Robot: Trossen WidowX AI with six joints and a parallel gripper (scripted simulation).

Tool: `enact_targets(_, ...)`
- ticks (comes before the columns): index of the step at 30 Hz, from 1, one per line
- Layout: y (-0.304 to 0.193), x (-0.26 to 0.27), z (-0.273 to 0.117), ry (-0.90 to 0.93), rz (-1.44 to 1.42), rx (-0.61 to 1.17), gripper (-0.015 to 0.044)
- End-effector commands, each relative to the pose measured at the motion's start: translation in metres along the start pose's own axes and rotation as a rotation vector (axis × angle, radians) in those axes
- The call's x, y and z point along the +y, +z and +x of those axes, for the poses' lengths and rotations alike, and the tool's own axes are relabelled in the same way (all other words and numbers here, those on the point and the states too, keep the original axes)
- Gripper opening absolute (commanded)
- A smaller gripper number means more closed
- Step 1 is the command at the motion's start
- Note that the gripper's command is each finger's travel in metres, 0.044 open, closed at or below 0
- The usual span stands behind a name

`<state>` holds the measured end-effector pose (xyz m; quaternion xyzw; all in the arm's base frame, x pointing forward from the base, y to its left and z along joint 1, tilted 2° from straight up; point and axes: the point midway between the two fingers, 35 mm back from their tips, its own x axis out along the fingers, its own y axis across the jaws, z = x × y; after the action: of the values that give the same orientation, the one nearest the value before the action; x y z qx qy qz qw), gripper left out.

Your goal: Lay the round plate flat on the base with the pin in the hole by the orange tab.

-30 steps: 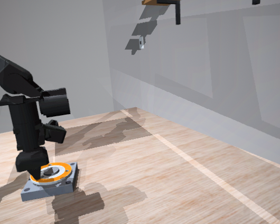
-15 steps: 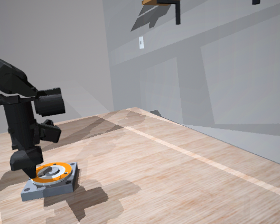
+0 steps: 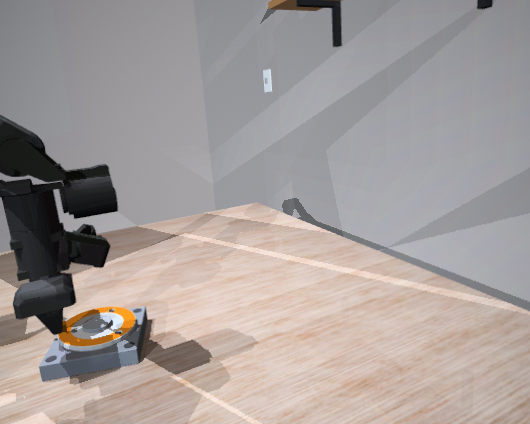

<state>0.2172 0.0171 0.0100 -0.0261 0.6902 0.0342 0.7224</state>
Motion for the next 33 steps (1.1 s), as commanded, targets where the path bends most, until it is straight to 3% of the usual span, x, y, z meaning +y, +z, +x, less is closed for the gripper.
enact_targets(1, -0.002, 0.004, 0.0, 0.006, -0.002, 0.004, 0.0)
enact_targets(23, -0.001, 0.015, 0.0, 0.007, -0.002, 0.004, 0.0)
enact_targets(33, -0.001, 0.013, -0.046, 0.007, -0.002, 0.004, 0.0)
